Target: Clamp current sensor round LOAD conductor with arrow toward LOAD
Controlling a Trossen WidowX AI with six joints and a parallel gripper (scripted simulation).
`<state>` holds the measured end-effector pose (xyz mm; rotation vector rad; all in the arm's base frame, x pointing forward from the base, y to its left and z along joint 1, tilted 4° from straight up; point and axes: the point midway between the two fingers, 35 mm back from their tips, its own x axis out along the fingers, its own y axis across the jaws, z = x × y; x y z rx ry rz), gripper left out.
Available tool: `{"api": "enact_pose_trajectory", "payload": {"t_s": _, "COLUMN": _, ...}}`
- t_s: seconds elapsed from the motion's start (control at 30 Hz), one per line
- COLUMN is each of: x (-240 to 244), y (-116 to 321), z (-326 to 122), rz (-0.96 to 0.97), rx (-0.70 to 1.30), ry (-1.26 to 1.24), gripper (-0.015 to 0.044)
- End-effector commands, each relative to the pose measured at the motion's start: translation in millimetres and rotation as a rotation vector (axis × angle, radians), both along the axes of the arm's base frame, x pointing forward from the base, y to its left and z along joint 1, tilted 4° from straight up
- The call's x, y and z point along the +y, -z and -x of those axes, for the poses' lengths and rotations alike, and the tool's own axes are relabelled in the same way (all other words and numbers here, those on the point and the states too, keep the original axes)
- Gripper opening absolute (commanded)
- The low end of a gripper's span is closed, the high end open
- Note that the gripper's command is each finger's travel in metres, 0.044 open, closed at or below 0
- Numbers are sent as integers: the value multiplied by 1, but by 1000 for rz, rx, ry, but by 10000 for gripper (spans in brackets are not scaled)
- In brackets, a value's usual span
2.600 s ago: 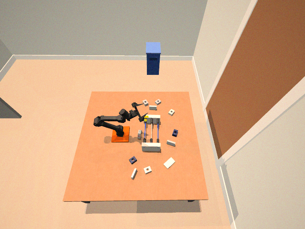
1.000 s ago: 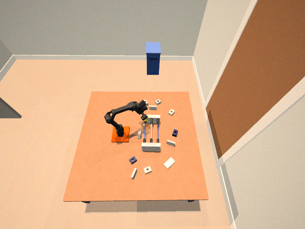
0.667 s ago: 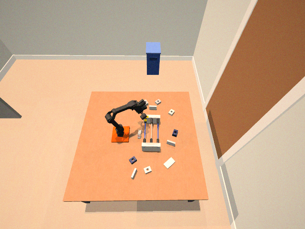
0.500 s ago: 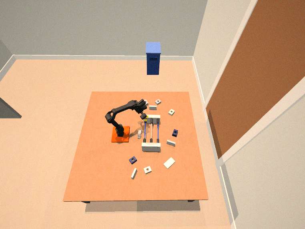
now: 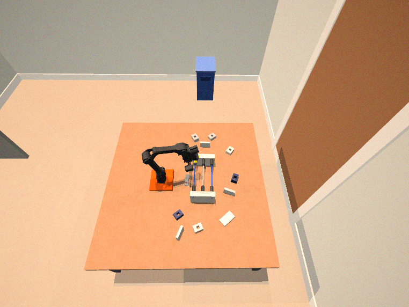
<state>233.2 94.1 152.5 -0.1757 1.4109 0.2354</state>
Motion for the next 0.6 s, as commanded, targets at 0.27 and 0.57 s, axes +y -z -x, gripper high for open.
{"api": "enact_pose_trajectory", "payload": {"t_s": 0.27, "x": -62, "y": 32, "z": 25, "rz": 67, "rx": 180, "ry": 323, "gripper": 440}}
{"api": "enact_pose_trajectory", "payload": {"t_s": 0.57, "x": -62, "y": 44, "z": 24, "rz": 67, "rx": 180, "ry": 323, "gripper": 440}}
